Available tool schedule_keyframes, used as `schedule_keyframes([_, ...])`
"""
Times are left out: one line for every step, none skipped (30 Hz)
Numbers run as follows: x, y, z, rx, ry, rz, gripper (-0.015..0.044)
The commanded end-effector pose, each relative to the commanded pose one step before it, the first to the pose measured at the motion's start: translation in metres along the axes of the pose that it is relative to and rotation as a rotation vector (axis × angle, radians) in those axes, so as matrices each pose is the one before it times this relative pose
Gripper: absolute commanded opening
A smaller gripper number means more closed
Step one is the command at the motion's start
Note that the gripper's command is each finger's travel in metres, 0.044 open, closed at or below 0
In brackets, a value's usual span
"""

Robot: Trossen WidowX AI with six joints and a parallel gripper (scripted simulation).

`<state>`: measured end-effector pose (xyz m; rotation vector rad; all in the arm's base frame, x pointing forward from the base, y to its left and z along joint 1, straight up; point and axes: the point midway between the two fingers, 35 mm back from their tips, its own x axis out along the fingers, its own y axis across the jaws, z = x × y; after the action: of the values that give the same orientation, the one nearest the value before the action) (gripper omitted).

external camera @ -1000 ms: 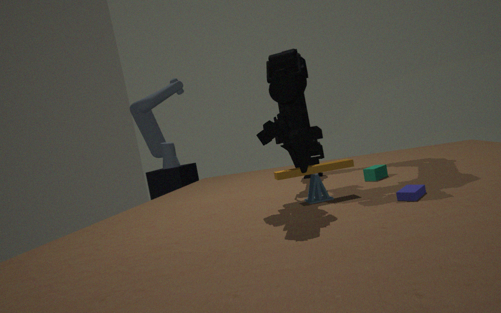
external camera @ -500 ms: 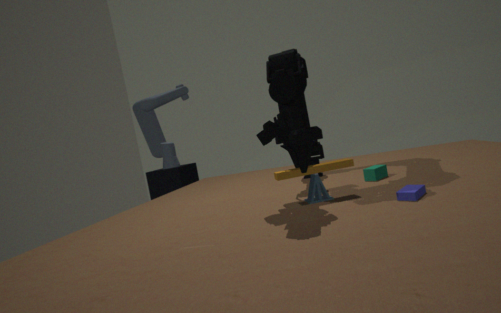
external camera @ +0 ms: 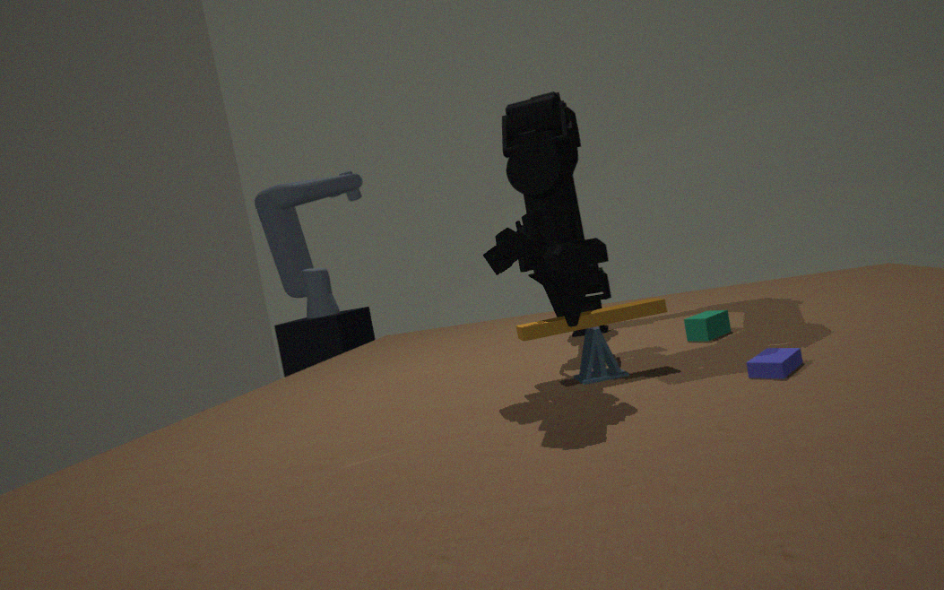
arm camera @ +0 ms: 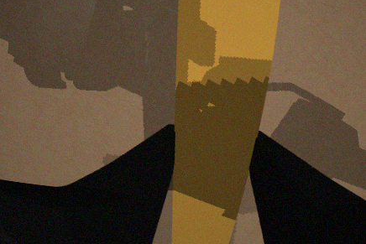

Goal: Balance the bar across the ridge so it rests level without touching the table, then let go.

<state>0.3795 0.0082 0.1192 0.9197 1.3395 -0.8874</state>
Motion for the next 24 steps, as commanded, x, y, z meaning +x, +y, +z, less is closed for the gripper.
schedule_keyframes([0.00001,0.00001,-0.00003,-0.0001,0.0,-0.00001,0.0])
schedule_keyframes([0.0,0.0,0.0,0.0,0.0,0.0,0.0])
schedule_keyframes([0.0,0.0,0.0,0.0,0.0,0.0,0.0])
schedule_keyframes([0.0,0.0,0.0,0.0,0.0,0.0,0.0])
schedule_keyframes([0.0,0.0,0.0,0.0,0.0,0.0,0.0])
schedule_keyframes([0.0,0.0,0.0,0.0,0.0,0.0,0.0])
schedule_keyframes([0.0,0.0,0.0,0.0,0.0,0.0,0.0])
schedule_keyframes([0.0,0.0,0.0,0.0,0.0,0.0,0.0])
schedule_keyframes([0.0,0.0,0.0,0.0,0.0,0.0,0.0])
schedule_keyframes([0.0,0.0,0.0,0.0,0.0,0.0,0.0])
schedule_keyframes([0.0,0.0,0.0,0.0,0.0,0.0,0.0])
schedule_keyframes([0.0,0.0,0.0,0.0,0.0,0.0,0.0])
schedule_keyframes([0.0,0.0,0.0,0.0,0.0,0.0,0.0])
schedule_keyframes([0.0,0.0,0.0,0.0,0.0,0.0,0.0])
schedule_keyframes([0.0,0.0,0.0,0.0,0.0,0.0,0.0])
schedule_keyframes([0.0,0.0,0.0,0.0,0.0,0.0,0.0])
schedule_keyframes([0.0,0.0,0.0,0.0,0.0,0.0,0.0])
schedule_keyframes([0.0,0.0,0.0,0.0,0.0,0.0,0.0])
schedule_keyframes([0.0,0.0,0.0,0.0,0.0,0.0,0.0])
schedule_keyframes([0.0,0.0,0.0,0.0,0.0,0.0,0.0])
schedule_keyframes([0.0,0.0,0.0,0.0,0.0,0.0,0.0])
schedule_keyframes([0.0,0.0,0.0,0.0,0.0,0.0,0.0026])
schedule_keyframes([0.0,0.0,0.0,0.0,0.0,0.0,0.0053])
schedule_keyframes([0.0,0.0,0.0,0.0,0.0,0.0,0.0079])
